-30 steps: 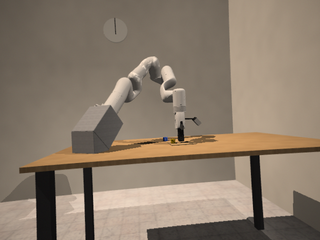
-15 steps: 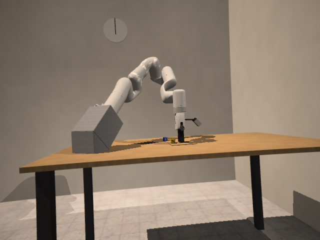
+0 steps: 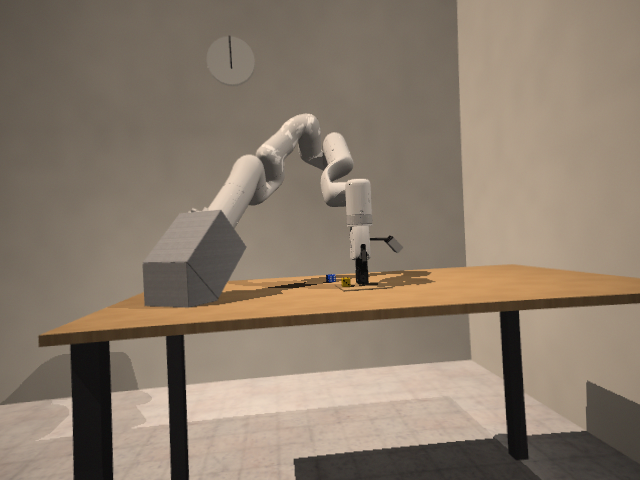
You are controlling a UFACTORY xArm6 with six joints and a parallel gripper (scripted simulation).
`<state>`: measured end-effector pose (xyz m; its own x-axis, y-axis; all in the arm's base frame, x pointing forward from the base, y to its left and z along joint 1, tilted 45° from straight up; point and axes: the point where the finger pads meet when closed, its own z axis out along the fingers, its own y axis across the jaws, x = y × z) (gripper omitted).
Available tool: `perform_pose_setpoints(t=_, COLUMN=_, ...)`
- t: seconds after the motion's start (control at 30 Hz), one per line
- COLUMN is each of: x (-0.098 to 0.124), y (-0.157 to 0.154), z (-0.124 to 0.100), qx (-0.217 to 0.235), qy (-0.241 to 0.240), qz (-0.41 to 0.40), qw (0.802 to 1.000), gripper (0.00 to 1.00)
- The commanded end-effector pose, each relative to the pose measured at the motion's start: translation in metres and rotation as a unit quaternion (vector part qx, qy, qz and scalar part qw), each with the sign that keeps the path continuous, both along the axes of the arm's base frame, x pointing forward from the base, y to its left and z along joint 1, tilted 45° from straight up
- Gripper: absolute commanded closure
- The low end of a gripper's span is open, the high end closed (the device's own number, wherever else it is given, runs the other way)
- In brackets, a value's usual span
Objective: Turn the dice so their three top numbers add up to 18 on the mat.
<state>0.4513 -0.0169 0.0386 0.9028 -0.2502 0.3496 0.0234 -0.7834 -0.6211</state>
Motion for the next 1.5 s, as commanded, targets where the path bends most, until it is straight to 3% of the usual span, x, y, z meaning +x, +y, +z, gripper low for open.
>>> perform_pose_setpoints(t=0.0, x=0.0006, y=-0.0008, z=0.0007, qx=-0.001, qy=-0.001, qz=-0.001, qw=1.0, gripper=0.79)
perform_pose_setpoints(t=1.47, x=0.0022, y=0.0014, z=-0.002, qx=-0.001, qy=-0.001, qz=-0.001, qw=1.0, gripper=0.79)
